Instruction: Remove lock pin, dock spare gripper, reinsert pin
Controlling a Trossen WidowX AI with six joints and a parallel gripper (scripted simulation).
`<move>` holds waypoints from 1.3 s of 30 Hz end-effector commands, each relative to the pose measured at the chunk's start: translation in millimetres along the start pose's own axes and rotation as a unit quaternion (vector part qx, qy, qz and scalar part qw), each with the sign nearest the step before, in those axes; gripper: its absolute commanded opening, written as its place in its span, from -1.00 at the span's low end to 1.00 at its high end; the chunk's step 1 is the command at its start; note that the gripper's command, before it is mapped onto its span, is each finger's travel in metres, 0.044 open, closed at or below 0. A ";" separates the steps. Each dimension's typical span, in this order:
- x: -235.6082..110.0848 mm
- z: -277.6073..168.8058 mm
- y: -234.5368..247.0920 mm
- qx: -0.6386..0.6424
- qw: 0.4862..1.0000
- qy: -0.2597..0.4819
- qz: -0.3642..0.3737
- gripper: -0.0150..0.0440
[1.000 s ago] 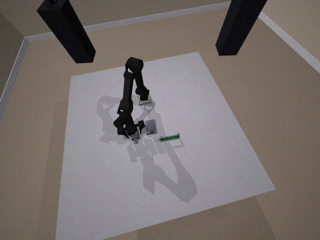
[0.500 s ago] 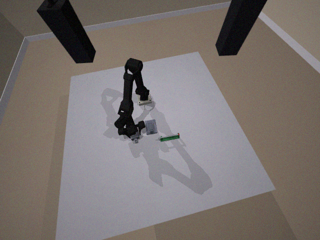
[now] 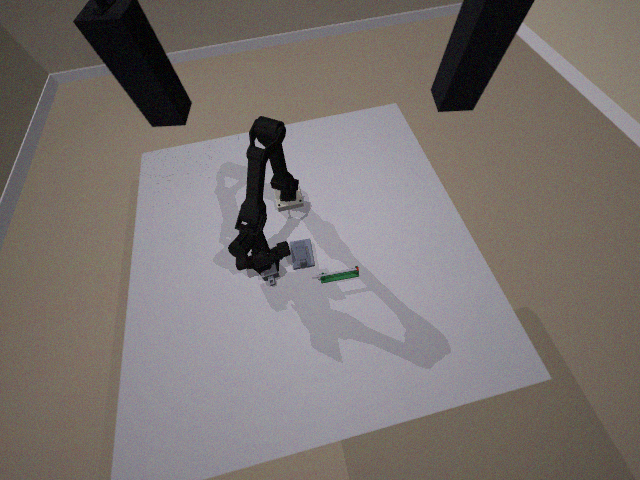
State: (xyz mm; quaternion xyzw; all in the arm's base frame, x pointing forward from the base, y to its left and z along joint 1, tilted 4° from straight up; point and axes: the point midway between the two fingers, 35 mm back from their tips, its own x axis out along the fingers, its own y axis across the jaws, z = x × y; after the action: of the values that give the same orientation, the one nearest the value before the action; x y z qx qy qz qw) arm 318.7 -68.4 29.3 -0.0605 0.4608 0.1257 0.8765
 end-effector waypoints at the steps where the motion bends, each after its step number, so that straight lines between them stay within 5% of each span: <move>1: -8.7 8.5 -2.5 -0.001 1.000 -0.004 -0.003 -0.34; 3: -15.7 14.1 -3.6 -0.001 1.000 -0.004 -0.003 -0.49; 24: -101.8 58.8 0.1 -0.002 1.000 -0.004 -0.003 -0.49; 39: -97.0 53.1 0.2 0.004 1.000 0.009 0.000 -0.49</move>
State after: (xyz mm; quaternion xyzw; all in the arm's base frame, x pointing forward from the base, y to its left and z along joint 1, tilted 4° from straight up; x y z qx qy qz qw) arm 307.8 -72.3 139.2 -0.0574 0.4693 0.1235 0.8725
